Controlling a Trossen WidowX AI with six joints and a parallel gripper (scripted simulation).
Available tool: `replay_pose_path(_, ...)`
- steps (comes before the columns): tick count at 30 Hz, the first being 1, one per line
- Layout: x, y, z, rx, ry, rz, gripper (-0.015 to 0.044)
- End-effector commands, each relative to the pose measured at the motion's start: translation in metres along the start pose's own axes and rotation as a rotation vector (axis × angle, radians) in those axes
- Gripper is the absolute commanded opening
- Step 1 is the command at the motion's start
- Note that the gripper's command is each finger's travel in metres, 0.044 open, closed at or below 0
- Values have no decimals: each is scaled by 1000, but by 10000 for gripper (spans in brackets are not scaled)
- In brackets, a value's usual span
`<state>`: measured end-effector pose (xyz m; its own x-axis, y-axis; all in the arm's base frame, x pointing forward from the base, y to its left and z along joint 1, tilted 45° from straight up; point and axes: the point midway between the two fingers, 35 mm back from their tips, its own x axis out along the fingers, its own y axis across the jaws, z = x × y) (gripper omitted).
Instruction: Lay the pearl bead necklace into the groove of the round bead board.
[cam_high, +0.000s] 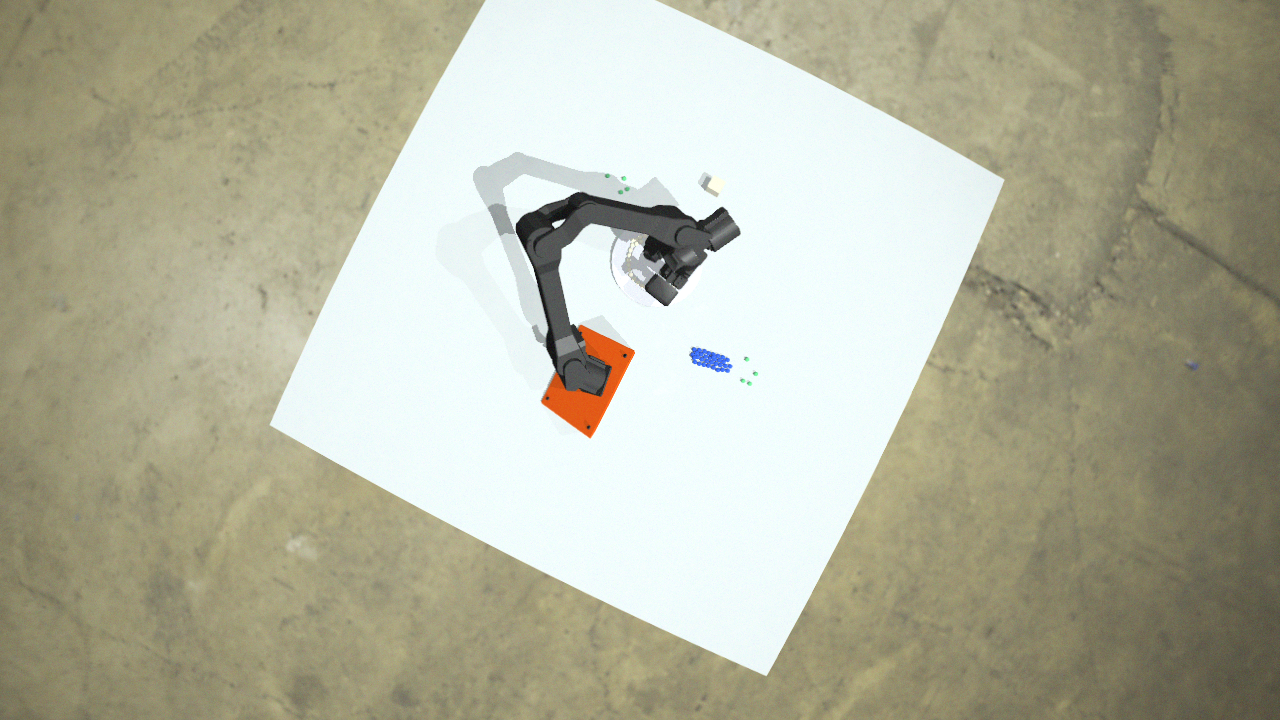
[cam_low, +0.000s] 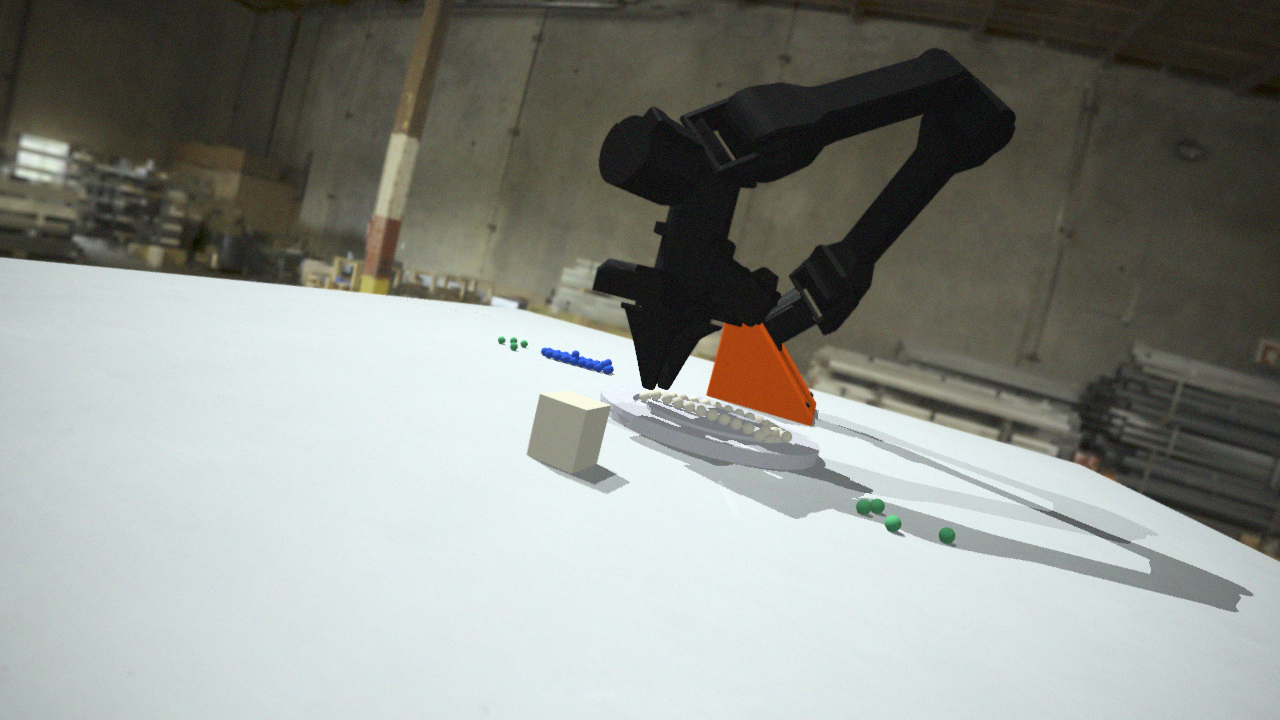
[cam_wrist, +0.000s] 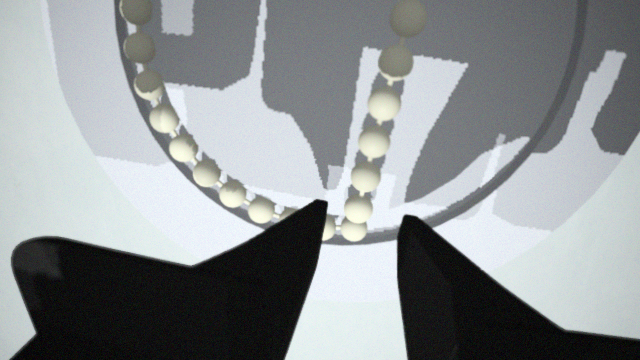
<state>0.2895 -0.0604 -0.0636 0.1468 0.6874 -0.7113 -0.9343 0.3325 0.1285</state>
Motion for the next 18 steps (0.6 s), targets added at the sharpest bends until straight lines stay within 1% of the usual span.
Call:
replay_pose_path(1, 8, 2, 1, 4, -6, 3, 120)
replay_pose_path(5, 9, 2, 1, 4, -7, 3, 120)
replay_pose_path(9, 6, 1, 0, 0, -1, 4, 15)
replay_pose_path(10, 6, 1, 0, 0, -1, 4, 0)
replay_pose_path(18, 6, 1, 0, 0, -1, 4, 0)
